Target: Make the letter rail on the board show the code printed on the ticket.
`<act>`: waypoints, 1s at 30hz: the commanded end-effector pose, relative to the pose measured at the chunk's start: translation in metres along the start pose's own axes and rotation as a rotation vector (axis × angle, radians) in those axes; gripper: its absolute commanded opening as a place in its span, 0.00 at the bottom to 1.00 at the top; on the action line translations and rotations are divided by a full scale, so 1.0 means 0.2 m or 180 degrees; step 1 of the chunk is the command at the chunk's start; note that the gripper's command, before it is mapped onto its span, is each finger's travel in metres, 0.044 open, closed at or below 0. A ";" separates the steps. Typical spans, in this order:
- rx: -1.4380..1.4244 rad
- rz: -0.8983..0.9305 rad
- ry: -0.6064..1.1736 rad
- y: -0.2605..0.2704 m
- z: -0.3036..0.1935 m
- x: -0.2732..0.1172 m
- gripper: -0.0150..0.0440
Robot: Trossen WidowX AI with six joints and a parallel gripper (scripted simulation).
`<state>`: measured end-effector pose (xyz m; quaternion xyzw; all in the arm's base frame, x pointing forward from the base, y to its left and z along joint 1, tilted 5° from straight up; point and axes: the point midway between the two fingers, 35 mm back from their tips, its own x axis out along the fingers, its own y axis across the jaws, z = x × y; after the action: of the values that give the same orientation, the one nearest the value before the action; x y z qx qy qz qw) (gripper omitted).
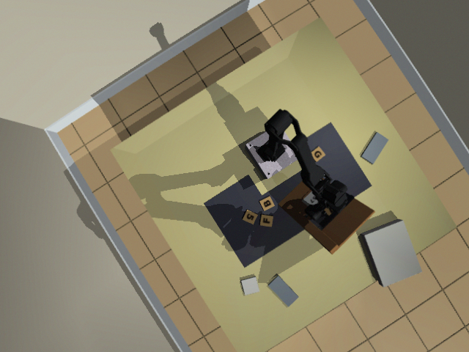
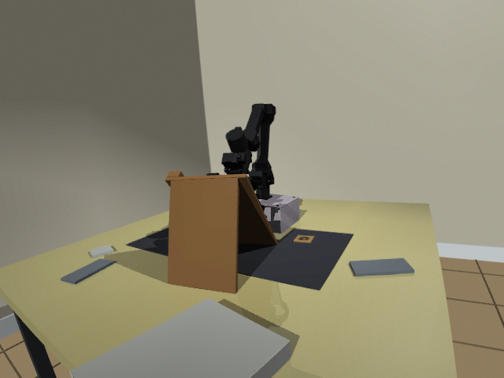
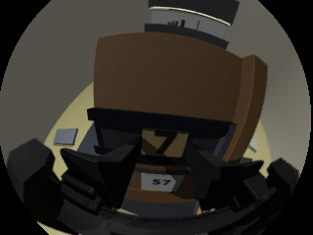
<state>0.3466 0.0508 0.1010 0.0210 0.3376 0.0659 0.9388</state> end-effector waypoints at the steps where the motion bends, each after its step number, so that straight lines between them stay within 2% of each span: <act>1: -0.0009 0.0007 -0.0019 -0.01 0.01 0.00 0.25; 30: -0.0014 0.0003 -0.0019 -0.09 0.00 0.00 0.25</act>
<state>0.3485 0.0341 0.0999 0.0202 0.3350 0.0657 0.9397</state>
